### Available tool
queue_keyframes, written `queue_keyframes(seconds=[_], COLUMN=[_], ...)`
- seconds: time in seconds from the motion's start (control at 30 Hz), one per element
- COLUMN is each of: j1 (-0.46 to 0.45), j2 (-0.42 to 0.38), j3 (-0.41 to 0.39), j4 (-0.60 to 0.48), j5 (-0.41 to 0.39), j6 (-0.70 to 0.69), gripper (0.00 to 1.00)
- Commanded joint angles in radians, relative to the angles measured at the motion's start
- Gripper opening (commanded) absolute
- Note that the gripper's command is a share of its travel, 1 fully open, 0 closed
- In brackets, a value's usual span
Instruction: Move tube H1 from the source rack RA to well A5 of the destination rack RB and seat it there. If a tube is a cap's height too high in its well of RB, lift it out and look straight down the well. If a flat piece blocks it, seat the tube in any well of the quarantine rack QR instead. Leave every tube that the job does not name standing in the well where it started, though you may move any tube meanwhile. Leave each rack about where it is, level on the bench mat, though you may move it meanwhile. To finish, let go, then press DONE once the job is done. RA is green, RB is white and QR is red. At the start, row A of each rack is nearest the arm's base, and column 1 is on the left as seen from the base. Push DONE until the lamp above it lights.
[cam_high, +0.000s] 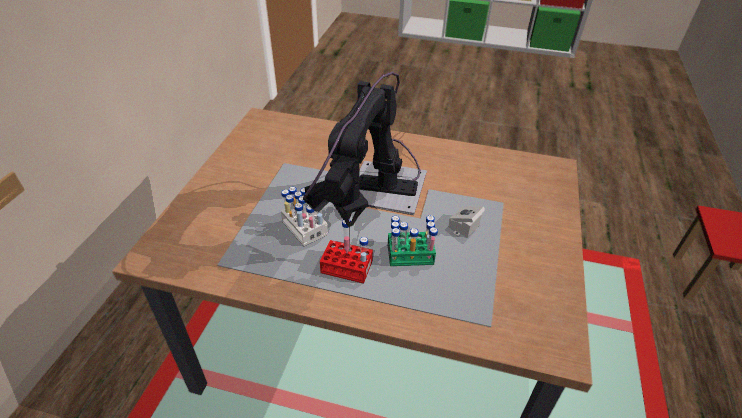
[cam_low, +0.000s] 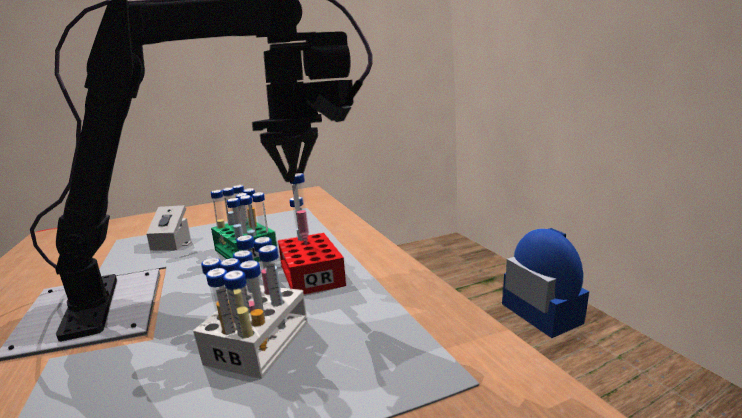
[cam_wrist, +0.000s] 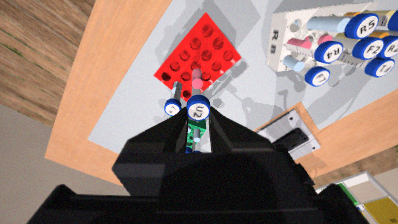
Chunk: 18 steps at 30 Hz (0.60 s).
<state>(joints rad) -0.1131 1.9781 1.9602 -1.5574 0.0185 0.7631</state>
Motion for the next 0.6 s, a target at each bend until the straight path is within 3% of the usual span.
queue_keyframes(seconds=[0.0, 0.4, 0.47, 0.57], j1=[0.006, 0.003, 0.002, 0.001], j2=[-0.003, 0.001, 0.012, 0.014], j3=[0.008, -0.012, 0.014, -0.02], j4=[0.01, 0.025, 0.027, 0.032], j5=[0.004, 0.004, 0.004, 0.004], j6=[-0.001, -0.004, -0.004, -0.005], gripper=[0.0, 0.0, 0.0, 0.0])
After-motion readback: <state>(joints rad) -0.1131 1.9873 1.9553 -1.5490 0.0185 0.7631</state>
